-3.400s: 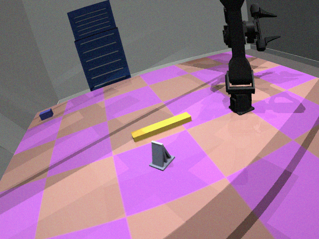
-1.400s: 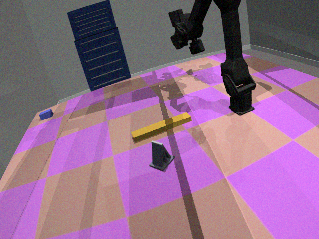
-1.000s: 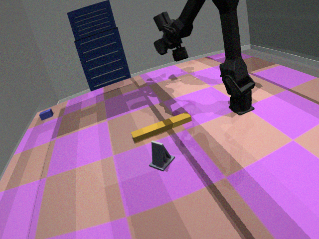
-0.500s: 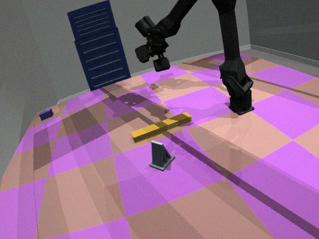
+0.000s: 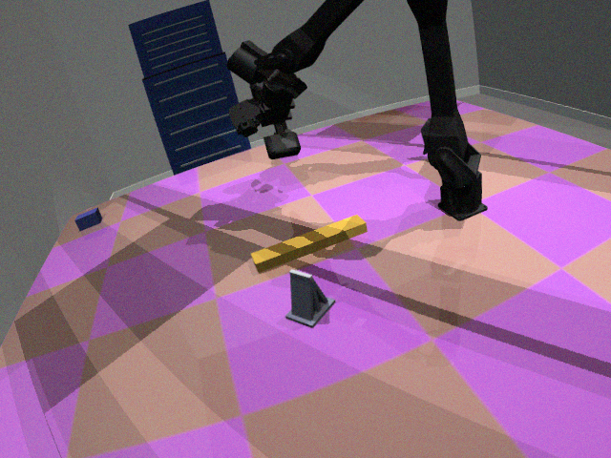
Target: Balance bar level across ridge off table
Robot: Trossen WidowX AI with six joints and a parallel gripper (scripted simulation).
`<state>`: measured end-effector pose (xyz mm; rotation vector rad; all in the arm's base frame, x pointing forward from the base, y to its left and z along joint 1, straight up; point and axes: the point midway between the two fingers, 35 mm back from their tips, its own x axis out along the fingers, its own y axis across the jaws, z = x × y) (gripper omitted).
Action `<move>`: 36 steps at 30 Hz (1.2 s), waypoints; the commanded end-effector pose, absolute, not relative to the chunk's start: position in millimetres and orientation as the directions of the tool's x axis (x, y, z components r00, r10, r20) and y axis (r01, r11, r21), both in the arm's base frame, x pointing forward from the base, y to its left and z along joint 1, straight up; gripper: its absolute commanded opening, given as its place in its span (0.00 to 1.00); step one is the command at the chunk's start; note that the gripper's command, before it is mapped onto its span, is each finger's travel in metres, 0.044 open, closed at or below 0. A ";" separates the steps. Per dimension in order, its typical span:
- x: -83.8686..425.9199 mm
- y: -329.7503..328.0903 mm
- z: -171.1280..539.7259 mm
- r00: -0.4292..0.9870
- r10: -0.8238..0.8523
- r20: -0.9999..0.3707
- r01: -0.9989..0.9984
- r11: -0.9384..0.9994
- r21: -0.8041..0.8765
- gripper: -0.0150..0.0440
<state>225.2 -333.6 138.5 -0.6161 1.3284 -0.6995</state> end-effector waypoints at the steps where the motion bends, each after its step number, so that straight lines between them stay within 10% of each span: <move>1: 241.6 -317.0 133.0 0.141 -0.711 -0.689 0.099 0.702 -0.705 0.79; 36: 300.2 -87.0 113.6 0.116 -0.099 -0.988 -0.036 0.994 -0.104 0.79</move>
